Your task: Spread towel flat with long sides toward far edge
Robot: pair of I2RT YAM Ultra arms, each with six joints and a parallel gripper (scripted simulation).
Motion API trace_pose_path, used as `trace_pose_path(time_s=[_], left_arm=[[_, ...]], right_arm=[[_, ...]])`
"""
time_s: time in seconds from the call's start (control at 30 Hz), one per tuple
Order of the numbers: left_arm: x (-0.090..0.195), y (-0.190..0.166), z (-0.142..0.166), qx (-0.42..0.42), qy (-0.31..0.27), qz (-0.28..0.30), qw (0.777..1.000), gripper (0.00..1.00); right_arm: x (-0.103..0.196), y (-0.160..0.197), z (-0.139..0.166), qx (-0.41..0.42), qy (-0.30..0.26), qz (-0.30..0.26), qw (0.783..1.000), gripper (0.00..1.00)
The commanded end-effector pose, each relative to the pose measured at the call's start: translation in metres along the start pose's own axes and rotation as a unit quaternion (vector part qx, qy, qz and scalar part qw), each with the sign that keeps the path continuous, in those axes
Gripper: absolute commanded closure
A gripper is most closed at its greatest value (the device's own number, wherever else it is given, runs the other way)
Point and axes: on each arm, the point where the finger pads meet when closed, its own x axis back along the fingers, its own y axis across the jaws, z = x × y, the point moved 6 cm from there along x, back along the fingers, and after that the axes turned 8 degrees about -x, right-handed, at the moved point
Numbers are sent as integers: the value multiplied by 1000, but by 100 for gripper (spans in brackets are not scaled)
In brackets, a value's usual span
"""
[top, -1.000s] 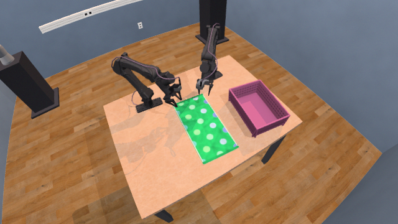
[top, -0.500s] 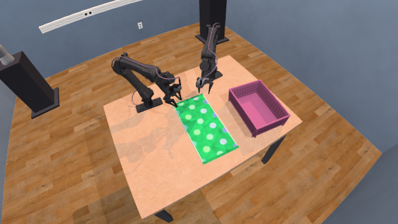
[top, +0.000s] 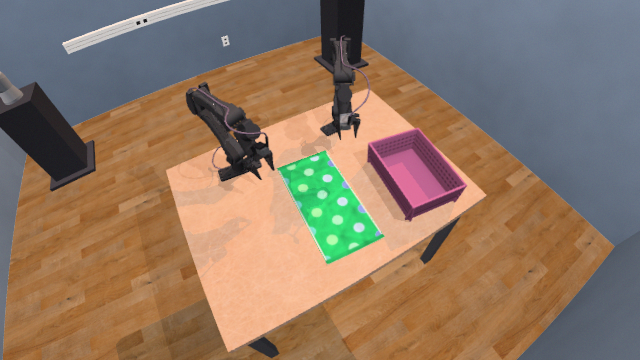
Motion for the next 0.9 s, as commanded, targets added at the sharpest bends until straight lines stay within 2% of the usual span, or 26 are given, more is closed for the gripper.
trace_pose_path(time_s=[0.0,0.1,0.27,0.37,0.53,0.67,0.8,0.87], left_arm=[[18,22,4,48,-9,-32,998,36],[15,39,24,87,14,-60,994,36],[28,70,30,147,9,-99,984,36],[32,91,42,147,13,-100,984,36],[34,94,42,146,11,-100,984,36],[34,94,42,146,11,-100,984,36],[33,93,41,145,10,-99,984,36],[30,95,39,146,13,-101,984,36]], right_arm=[[17,-20,-2,-32,-3,23,999,36],[23,-40,-2,-71,-8,53,996,36],[26,-76,-4,-139,3,102,985,36],[31,-98,-5,-179,-2,130,975,36],[36,-119,-7,-218,-6,159,963,36],[44,-150,-14,-266,-24,198,943,36],[51,-181,-16,-323,-30,242,914,36],[51,-182,-17,-332,-31,249,909,36]])
